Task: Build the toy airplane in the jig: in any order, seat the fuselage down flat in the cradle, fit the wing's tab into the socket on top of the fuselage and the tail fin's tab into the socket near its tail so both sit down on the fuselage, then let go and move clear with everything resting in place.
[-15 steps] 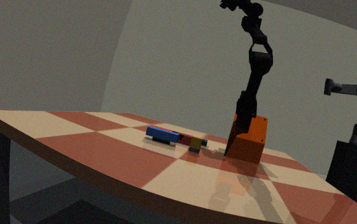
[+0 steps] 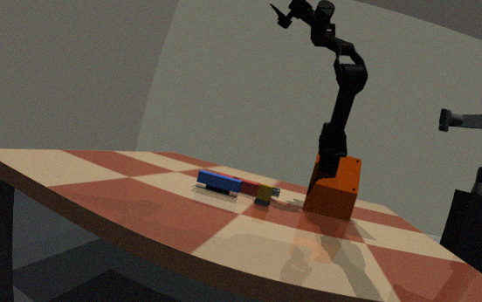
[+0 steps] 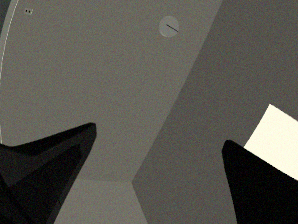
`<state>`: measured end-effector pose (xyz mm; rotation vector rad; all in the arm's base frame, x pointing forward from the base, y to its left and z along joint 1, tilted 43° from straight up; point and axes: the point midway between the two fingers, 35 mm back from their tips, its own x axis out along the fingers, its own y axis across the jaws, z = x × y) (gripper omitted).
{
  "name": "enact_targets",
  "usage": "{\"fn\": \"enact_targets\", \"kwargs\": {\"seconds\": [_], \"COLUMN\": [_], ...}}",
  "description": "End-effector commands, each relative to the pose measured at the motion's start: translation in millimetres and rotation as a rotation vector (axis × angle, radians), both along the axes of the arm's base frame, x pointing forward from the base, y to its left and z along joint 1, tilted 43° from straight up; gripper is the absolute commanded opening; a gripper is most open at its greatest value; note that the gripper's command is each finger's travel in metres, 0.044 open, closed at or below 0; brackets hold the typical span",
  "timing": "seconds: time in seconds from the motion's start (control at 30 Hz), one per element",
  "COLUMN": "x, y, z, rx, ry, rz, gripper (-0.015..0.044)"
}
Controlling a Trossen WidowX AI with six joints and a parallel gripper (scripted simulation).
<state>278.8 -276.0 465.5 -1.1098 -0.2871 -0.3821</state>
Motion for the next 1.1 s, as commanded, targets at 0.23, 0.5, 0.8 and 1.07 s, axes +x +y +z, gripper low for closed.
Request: {"fn": "enact_targets", "kwargs": {"seconds": [0.23,0.5,0.8,1.07], "x": [102.0,128.5,99.8,28.7], "y": [31.2,99.0,200.8,286.9], "z": [-153.9,-267.4,-372.3,-429.0], "rx": [0.599,0.981,1.352,1.587], "ry": [0.384,0.752,1.244,1.764], "rz": [0.218,0.312,0.318,0.188], "gripper": [0.0440,0.0440,0.0440,0.0440]}}
